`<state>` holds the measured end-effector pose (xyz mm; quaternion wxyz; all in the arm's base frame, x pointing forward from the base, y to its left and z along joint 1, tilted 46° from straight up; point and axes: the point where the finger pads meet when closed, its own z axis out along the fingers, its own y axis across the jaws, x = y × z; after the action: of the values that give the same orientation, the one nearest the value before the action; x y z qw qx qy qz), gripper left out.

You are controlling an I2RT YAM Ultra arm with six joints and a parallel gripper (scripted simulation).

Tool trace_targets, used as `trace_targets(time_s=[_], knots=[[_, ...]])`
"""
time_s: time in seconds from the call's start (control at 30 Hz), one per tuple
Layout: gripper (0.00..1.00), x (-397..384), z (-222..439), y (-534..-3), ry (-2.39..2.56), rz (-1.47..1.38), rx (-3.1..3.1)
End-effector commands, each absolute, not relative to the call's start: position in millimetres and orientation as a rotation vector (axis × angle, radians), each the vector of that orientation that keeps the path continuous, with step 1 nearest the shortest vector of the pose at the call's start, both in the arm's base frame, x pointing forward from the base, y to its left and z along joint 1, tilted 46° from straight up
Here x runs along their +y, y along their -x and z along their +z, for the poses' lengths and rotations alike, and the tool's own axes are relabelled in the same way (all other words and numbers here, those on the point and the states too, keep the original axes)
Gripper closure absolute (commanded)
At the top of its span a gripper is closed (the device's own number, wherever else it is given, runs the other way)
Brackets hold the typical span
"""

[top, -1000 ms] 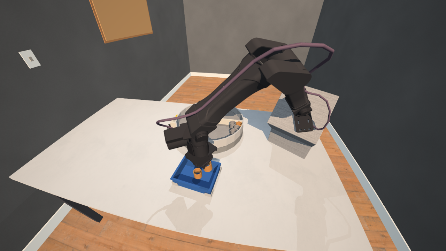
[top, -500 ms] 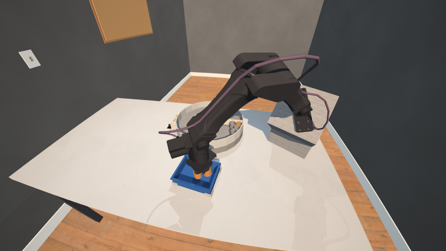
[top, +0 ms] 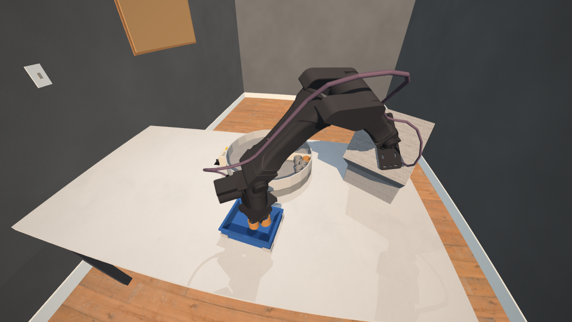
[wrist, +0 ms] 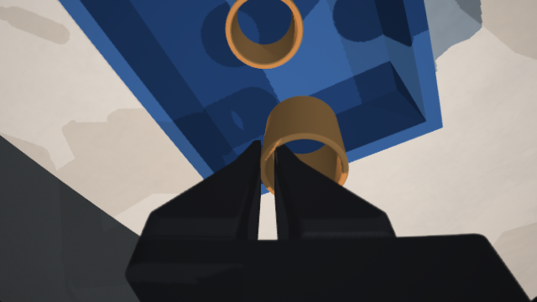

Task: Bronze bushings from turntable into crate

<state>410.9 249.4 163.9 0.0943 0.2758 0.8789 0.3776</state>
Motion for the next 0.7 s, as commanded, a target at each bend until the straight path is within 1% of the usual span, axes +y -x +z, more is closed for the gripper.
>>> trace_targets(time_s=[0.0,0.67], knots=[[1.0,242.9,186.3,-423.3,-0.815,1.138,2.534],[1.0,243.0,180.5,-425.6,-0.814,1.133,2.54]])
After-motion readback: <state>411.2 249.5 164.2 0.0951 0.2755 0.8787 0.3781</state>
